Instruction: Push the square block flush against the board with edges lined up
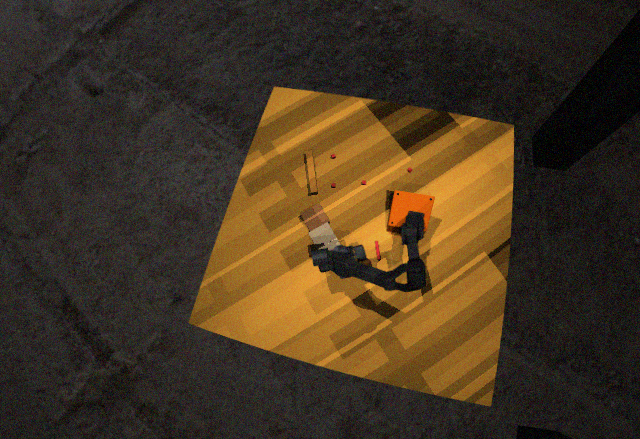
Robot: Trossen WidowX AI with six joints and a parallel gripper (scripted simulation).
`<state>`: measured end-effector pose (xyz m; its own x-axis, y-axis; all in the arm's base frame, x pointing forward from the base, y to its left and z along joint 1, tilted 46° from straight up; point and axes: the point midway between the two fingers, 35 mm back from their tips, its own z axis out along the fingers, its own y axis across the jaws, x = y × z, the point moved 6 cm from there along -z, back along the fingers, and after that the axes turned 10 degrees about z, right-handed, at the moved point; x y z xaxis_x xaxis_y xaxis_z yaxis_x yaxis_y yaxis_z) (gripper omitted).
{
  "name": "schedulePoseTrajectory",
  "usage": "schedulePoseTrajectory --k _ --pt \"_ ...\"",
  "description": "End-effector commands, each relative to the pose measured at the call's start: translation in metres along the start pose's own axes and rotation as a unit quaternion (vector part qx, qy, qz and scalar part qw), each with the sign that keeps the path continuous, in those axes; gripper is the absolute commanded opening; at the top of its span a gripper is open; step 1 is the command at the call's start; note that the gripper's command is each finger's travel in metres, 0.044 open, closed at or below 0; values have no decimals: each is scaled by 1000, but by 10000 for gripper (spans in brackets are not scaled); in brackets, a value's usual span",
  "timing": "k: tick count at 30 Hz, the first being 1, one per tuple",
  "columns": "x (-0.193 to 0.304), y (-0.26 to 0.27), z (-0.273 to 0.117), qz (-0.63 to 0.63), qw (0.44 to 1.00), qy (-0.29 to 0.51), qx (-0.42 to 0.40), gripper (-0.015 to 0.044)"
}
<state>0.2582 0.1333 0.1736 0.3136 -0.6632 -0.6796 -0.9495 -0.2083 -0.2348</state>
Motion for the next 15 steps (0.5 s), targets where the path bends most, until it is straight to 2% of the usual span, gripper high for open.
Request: schedulePoseTrajectory --k 1,15 --pt "4 -15 -2 61 998 6 3 0" --pt "23 -66 -5 295 955 3 1 0"
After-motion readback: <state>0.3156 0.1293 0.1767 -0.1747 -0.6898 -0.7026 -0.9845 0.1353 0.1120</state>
